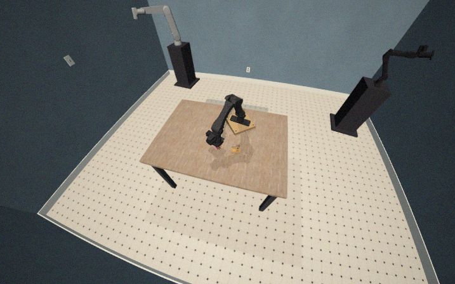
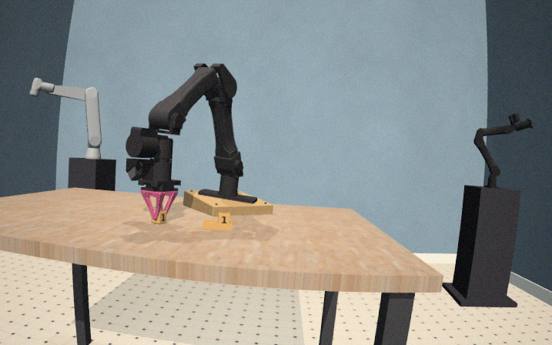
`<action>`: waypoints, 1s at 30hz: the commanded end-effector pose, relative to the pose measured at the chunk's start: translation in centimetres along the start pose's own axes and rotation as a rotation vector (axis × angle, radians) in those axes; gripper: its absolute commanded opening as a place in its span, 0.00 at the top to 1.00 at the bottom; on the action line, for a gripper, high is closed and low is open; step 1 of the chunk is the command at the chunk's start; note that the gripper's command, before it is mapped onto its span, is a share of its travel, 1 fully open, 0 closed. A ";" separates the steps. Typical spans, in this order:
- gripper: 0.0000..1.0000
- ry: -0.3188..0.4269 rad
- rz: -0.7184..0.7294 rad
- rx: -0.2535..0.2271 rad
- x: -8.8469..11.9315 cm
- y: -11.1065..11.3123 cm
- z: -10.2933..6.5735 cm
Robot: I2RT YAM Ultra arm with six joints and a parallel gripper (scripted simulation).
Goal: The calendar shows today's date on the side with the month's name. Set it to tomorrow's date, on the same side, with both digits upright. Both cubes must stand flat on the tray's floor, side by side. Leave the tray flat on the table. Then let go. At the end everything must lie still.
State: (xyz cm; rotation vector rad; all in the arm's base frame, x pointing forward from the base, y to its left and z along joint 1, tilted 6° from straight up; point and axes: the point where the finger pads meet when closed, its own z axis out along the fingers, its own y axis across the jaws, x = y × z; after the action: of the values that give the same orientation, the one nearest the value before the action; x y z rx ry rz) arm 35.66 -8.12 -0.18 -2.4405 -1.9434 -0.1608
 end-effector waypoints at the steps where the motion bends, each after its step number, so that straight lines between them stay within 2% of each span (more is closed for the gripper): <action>1: 0.74 -0.008 -0.005 -0.020 0.2 0.1 -0.9; 30: 0.74 -0.008 -0.005 -0.015 0.2 -0.1 -0.7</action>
State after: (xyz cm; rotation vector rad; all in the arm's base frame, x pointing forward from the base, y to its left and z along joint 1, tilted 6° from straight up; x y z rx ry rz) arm 35.67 -8.12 -0.18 -2.4406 -1.9435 -0.1611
